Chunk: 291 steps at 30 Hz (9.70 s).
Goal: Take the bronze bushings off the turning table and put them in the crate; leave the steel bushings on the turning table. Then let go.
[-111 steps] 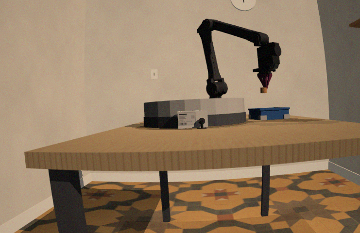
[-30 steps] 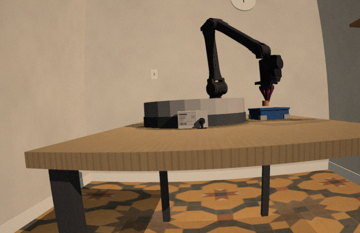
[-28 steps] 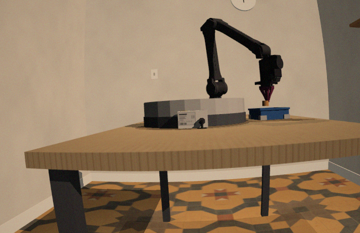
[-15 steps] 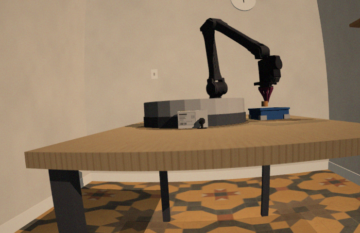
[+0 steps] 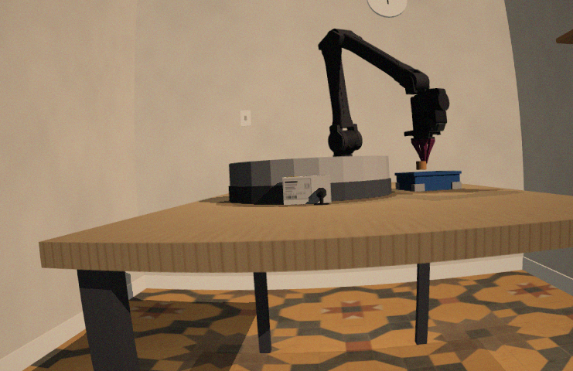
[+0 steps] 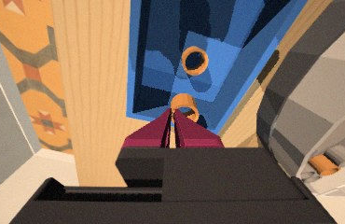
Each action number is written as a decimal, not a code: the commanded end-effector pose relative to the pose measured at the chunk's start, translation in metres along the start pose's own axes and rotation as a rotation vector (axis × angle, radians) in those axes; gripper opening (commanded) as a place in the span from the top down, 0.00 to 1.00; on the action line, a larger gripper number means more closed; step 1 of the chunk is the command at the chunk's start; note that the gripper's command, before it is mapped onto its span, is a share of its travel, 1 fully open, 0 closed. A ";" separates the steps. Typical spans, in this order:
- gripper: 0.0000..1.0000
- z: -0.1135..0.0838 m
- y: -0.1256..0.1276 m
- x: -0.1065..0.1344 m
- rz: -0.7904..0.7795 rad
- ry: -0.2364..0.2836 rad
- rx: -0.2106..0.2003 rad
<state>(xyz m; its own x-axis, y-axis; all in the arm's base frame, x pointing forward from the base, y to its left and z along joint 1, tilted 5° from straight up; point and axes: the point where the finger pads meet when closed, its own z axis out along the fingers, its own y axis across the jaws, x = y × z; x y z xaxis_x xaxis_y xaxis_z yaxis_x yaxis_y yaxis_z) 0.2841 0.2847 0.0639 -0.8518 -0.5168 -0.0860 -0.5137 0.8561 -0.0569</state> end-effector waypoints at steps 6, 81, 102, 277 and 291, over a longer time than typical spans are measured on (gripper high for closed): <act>1.00 0.007 -0.005 0.002 -0.004 0.011 0.004; 1.00 0.025 -0.006 0.002 -0.001 0.004 0.002; 1.00 0.050 -0.005 0.004 -0.003 0.009 0.003; 0.87 -0.035 0.007 -0.016 0.002 -0.059 -0.018; 0.87 -0.062 0.006 -0.013 0.002 -0.029 -0.008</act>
<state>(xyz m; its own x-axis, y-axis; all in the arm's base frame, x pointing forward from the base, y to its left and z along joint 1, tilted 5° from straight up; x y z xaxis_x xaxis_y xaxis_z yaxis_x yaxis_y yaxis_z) 0.2763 0.2795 0.1066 -0.8502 -0.5203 -0.0802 -0.5171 0.8539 -0.0584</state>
